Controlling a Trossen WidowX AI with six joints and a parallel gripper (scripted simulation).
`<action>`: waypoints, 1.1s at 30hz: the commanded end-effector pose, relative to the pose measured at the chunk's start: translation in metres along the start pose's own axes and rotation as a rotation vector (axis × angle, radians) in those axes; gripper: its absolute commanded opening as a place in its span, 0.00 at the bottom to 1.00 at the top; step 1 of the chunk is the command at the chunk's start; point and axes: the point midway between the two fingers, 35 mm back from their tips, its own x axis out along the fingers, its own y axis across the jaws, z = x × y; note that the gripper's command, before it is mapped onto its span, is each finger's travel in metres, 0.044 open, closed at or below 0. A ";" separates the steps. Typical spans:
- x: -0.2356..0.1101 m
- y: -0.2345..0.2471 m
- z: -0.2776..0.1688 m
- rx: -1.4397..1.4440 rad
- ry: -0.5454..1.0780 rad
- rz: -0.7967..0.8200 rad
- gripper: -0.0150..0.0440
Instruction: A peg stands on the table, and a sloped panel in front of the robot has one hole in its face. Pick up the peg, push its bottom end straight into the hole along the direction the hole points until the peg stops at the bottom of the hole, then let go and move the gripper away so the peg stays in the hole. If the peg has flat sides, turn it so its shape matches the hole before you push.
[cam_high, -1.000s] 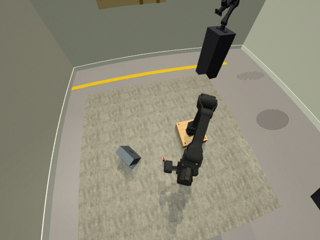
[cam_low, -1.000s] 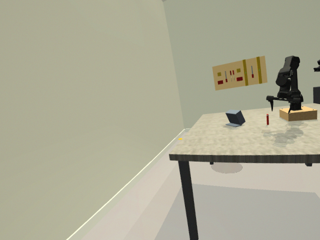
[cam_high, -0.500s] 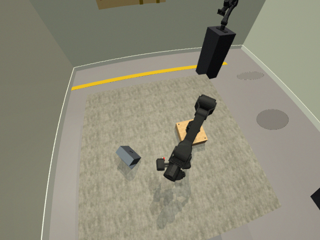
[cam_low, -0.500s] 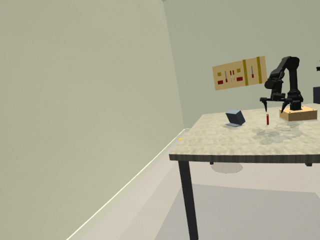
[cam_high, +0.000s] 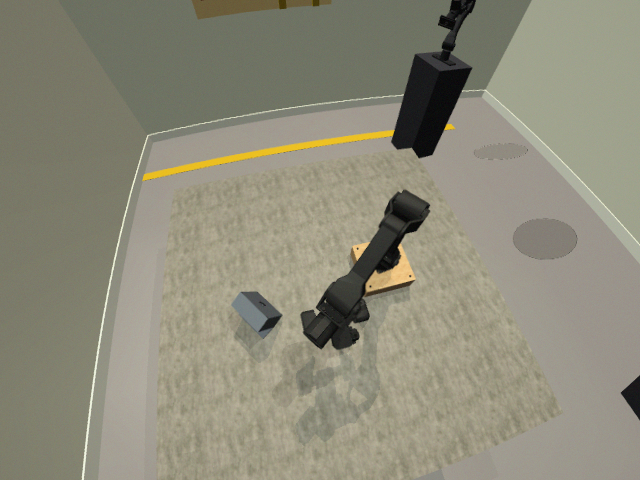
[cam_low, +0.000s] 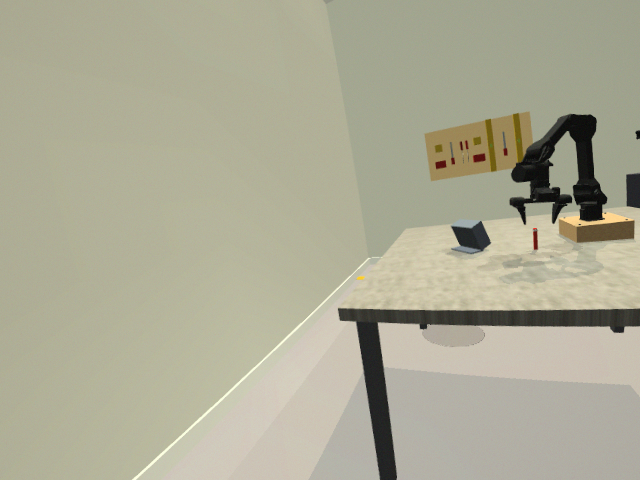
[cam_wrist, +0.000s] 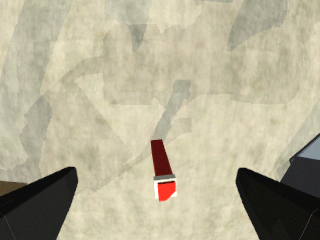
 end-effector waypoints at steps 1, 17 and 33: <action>-0.001 -0.006 -0.010 -0.044 0.000 0.027 1.00; 0.008 -0.011 -0.024 -0.097 0.001 0.063 1.00; 0.034 -0.010 -0.024 -0.097 0.001 0.063 1.00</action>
